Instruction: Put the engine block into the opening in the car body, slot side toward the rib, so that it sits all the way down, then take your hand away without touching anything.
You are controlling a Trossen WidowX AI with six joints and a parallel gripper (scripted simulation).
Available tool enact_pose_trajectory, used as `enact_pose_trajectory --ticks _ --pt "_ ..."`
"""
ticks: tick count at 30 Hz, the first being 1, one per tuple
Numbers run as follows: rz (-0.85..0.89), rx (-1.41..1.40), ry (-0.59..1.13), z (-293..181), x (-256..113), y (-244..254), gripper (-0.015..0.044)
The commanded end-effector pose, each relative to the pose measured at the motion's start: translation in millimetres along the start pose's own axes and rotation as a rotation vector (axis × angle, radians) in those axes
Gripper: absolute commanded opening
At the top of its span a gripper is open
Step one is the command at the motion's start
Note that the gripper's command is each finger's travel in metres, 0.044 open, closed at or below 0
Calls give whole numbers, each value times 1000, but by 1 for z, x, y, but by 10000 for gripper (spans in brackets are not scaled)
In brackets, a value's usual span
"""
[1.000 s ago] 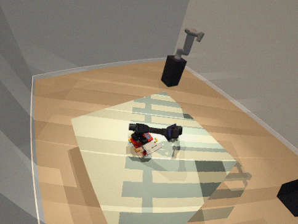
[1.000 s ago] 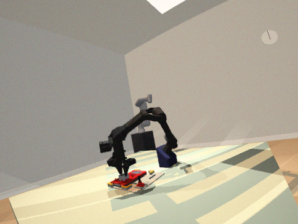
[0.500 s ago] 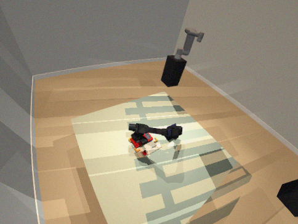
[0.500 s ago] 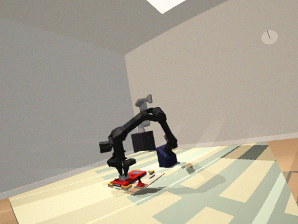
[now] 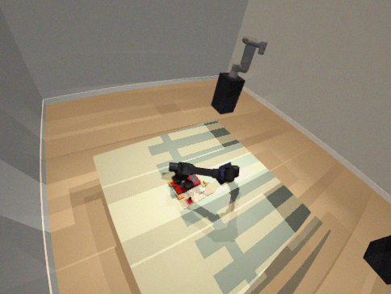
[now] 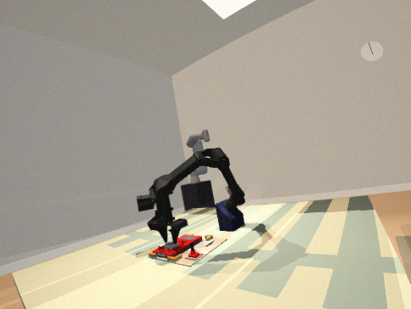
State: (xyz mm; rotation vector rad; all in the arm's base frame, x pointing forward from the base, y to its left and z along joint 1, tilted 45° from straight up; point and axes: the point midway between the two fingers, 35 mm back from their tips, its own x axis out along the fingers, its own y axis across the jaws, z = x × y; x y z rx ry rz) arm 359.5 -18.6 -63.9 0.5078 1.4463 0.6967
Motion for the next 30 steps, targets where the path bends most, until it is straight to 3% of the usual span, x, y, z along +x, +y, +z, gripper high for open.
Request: enact_pose_trajectory --ticks 1,5,25,30 --pt "-1 0 0 0 0 0 343" --pt "-1 0 0 0 0 0 440" --pt "3 4 -2 0 -14 -1 440" --pt "3 4 -2 0 -14 -1 309"
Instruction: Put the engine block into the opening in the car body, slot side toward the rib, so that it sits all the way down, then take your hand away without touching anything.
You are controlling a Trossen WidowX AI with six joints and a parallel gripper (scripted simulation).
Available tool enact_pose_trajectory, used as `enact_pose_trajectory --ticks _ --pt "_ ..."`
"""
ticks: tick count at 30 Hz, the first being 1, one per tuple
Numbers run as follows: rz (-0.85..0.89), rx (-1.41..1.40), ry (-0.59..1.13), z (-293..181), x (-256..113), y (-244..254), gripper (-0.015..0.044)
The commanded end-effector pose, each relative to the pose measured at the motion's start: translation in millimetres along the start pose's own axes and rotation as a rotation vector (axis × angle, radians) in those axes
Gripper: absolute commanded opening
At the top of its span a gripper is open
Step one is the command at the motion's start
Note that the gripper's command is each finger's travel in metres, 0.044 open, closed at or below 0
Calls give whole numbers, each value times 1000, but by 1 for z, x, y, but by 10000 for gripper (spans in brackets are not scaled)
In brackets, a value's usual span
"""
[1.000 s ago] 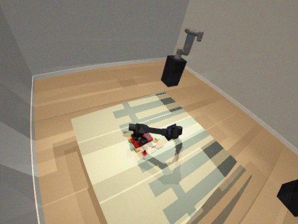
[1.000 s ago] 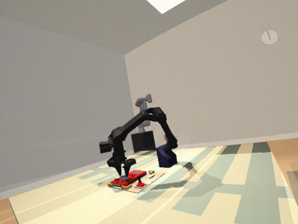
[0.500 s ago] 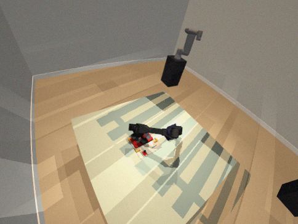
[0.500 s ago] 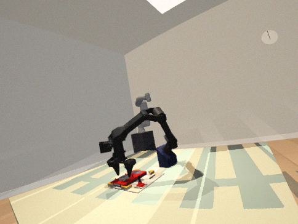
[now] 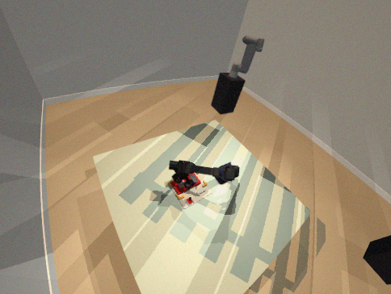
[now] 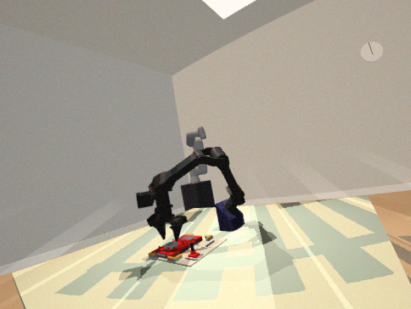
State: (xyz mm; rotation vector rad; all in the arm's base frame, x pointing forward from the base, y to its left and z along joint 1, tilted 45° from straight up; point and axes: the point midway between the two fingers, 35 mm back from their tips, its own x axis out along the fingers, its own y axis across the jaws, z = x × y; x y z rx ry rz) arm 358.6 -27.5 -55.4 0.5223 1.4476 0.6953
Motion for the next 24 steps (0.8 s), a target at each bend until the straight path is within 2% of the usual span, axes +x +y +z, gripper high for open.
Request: enact_pose_trajectory --ticks 1,12,24 --pt "-5 -6 0 1 -2 0 282" --pt "-5 -6 0 1 -2 0 0" --pt "-5 -6 0 1 -2 0 0"
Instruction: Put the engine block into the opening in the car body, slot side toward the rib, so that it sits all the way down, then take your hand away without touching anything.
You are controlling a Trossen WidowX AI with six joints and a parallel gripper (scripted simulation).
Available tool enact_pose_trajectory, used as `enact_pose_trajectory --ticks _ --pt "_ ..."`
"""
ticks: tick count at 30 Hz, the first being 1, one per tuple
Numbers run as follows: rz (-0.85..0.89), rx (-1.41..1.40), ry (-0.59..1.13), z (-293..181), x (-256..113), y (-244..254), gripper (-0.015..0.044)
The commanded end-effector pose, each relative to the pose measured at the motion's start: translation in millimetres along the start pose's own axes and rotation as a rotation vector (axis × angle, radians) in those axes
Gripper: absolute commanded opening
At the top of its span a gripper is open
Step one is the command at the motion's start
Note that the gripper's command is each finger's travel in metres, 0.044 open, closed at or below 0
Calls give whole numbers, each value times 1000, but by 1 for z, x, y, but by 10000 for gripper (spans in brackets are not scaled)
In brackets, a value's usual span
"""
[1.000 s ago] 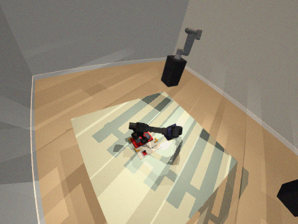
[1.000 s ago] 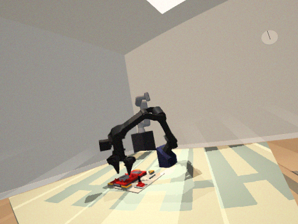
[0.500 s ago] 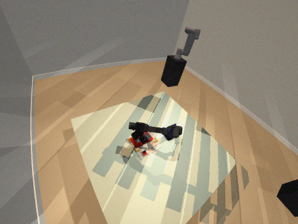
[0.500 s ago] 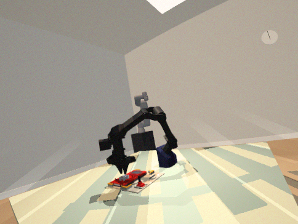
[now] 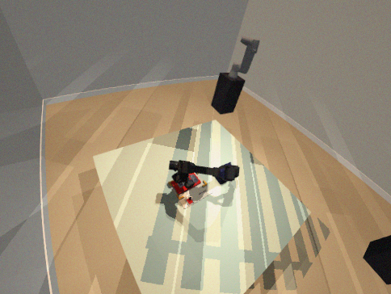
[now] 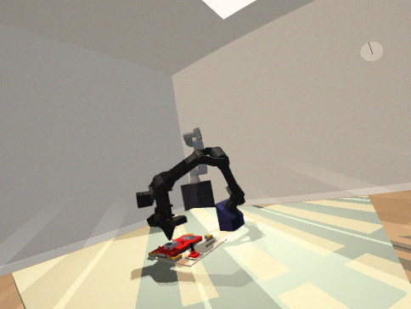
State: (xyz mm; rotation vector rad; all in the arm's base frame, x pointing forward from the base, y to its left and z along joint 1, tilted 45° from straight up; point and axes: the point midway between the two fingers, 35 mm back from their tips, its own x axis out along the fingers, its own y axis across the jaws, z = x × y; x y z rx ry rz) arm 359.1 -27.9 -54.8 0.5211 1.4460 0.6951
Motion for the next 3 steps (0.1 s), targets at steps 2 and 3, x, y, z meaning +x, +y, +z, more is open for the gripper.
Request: enact_pose_trajectory --ticks 2,3 --pt "-5 -5 1 0 -1 0 0" --pt "-5 -5 1 0 -1 0 0"
